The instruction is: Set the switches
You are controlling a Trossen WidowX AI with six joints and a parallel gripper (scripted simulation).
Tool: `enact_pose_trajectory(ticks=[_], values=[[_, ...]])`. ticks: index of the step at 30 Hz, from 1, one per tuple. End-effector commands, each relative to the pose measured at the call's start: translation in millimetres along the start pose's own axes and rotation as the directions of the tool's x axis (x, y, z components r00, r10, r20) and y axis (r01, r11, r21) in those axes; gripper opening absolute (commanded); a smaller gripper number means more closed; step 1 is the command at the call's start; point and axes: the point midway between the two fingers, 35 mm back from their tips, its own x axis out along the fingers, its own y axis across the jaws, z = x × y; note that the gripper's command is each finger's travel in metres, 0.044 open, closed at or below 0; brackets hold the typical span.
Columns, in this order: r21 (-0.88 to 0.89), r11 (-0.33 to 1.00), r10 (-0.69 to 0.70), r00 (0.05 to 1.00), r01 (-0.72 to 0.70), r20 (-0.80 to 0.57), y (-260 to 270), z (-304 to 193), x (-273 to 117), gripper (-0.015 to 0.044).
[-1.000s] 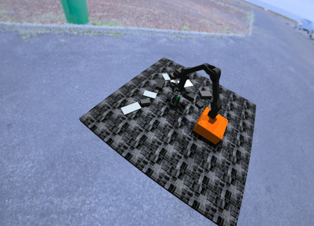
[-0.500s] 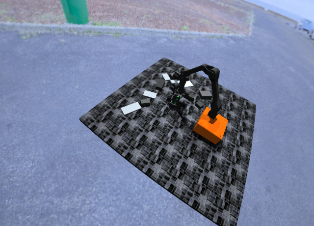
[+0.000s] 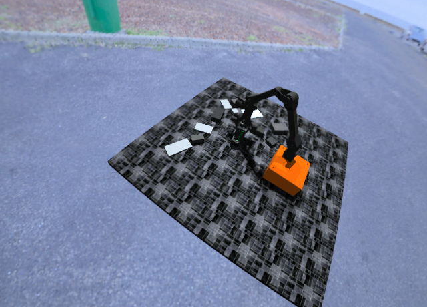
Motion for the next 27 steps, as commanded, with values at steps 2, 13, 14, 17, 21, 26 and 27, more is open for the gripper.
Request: enact_pose_trajectory(ticks=[2,13,14,17,21,26,27], values=[[-0.004,1.0,-0.001,1.0,0.001,0.004,0,1,-1,0.0326],[-0.004,1.0,-0.001,1.0,0.002,0.002,0,5,-6,0.0336],[-0.004,1.0,-0.002,1.0,0.002,0.002,0,5,-7,0.0336],[-0.004,1.0,-0.002,1.0,0.002,0.0,0,6,-9,0.0335],[-0.004,1.0,-0.002,1.0,0.002,-0.004,0,8,-11,0.0335],[-0.004,1.0,-0.002,1.0,0.002,-0.011,0,11,-15,0.0335],[-0.004,1.0,-0.002,1.0,0.002,-0.013,0,11,-15,0.0335]])
